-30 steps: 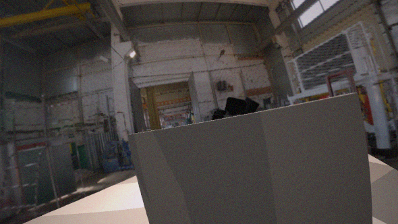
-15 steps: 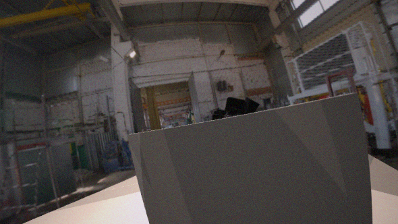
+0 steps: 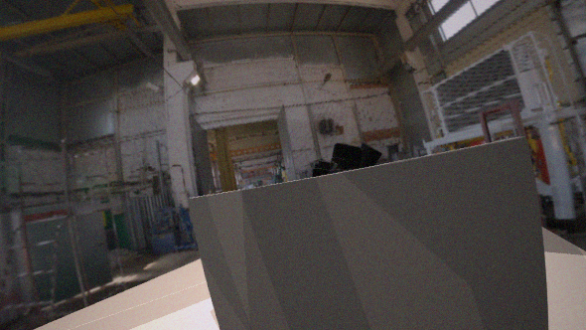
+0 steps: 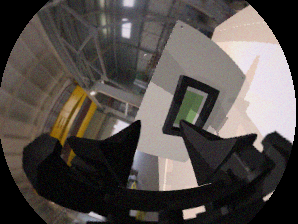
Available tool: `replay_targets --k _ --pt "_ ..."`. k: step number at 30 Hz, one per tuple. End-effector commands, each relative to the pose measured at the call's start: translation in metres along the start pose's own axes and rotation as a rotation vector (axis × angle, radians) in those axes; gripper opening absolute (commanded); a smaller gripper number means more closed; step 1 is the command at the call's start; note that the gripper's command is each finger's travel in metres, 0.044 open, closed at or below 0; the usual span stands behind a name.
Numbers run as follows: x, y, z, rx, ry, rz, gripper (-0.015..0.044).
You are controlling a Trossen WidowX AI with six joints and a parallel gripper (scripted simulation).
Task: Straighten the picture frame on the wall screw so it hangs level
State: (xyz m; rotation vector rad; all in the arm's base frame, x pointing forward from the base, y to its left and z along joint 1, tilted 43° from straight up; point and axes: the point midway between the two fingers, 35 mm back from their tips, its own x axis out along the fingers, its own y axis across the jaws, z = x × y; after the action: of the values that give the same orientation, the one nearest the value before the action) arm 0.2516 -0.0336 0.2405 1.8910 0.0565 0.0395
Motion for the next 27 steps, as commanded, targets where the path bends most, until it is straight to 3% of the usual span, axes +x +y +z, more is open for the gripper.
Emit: replay_targets --k 1,12,19,27 --pt "0.0 0.0 0.0 -0.004 0.003 -0.001 0.026" --pt "0.0 -0.001 -0.001 0.006 0.0 0.0 0.026" --pt "-0.007 -0.049 -0.017 0.252 0.004 0.001 0.026" --pt "-0.007 -0.051 -0.017 0.259 0.004 0.001 0.026"
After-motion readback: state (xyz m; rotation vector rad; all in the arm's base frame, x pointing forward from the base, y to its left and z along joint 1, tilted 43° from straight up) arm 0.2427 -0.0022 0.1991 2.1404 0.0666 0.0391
